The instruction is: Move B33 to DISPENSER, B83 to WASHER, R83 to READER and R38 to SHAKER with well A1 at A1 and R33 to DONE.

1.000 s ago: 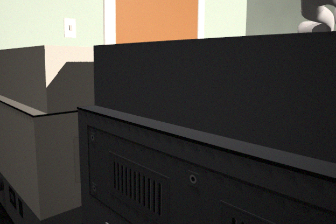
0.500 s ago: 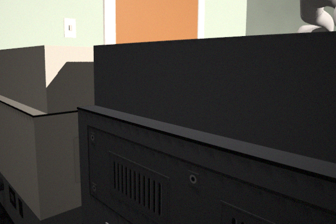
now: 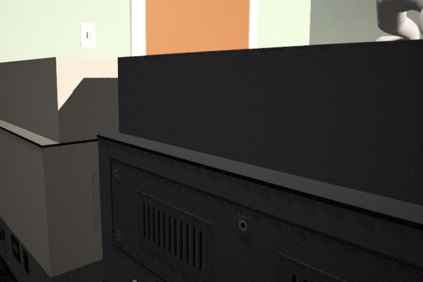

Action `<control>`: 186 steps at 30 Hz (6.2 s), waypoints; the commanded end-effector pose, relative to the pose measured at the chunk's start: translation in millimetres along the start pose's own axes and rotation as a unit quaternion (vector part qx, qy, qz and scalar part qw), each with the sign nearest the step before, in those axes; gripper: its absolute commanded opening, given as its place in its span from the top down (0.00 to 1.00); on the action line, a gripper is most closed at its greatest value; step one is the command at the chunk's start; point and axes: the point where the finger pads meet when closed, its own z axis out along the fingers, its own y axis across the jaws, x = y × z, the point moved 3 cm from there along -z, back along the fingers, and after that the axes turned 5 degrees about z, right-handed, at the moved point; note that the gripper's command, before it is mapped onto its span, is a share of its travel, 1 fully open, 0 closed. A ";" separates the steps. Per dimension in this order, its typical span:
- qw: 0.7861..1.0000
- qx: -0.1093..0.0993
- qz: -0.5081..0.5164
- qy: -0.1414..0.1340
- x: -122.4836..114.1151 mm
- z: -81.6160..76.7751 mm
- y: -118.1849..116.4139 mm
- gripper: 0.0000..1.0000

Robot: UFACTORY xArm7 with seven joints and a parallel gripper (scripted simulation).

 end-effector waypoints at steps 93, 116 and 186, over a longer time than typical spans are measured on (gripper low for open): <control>1.000 -0.002 0.000 -0.002 -1.6 27.1 1.0 0.00; 1.000 -0.002 0.000 -0.002 -1.6 27.0 1.0 1.00; 1.000 -0.002 0.000 -0.002 -1.6 17.4 0.9 1.00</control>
